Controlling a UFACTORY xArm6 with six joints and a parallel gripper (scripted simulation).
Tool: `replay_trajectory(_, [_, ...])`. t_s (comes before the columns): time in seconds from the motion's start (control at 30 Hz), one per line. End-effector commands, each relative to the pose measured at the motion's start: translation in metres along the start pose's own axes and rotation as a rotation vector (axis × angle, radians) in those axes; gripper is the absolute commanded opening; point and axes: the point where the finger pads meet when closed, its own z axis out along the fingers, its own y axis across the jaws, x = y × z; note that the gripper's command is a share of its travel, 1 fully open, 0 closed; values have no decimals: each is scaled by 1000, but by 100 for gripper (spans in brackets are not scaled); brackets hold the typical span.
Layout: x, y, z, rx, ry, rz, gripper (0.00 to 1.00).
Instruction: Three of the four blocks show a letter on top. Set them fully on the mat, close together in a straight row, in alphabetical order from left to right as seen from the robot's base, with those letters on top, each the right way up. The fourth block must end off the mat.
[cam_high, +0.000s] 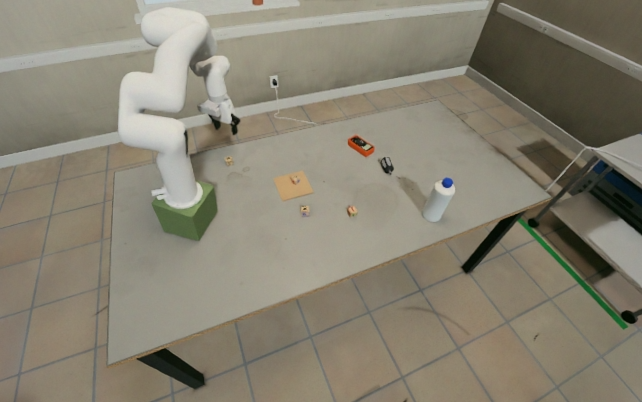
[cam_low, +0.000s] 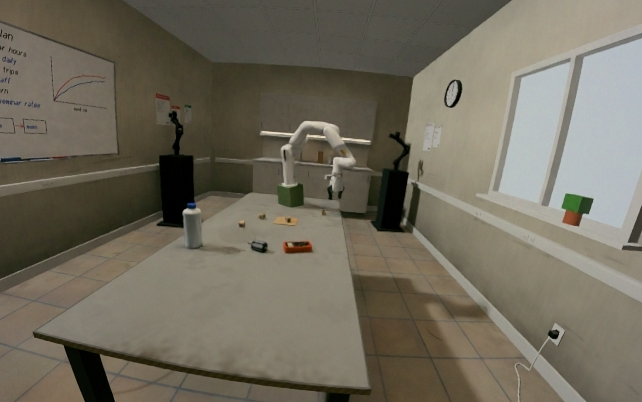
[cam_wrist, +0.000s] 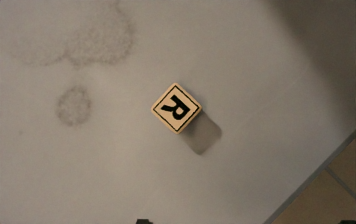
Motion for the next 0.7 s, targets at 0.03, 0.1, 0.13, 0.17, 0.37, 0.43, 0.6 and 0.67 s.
replay_trajectory(0.03, [-1, 0, -1, -1, -2, 0, 100])
replay_trajectory(0.1, [-1, 0, -1, -1, -2, 0, 100])
replay_trajectory(0.13, [-1, 0, -1, -1, -2, 0, 100])
replay_trajectory(0.17, [-1, 0, -1, -1, -2, 0, 100])
replay_trajectory(0.37, [-1, 0, -1, -1, -2, 0, 100])
replay_trajectory(0.43, [-1, 0, -1, -1, -2, 0, 100])
replay_trajectory(0.6, [-2, -3, -1, -1, -2, 0, 100])
replay_trajectory(0.67, [-10, -19, -2, -3, -1, 0, 100])
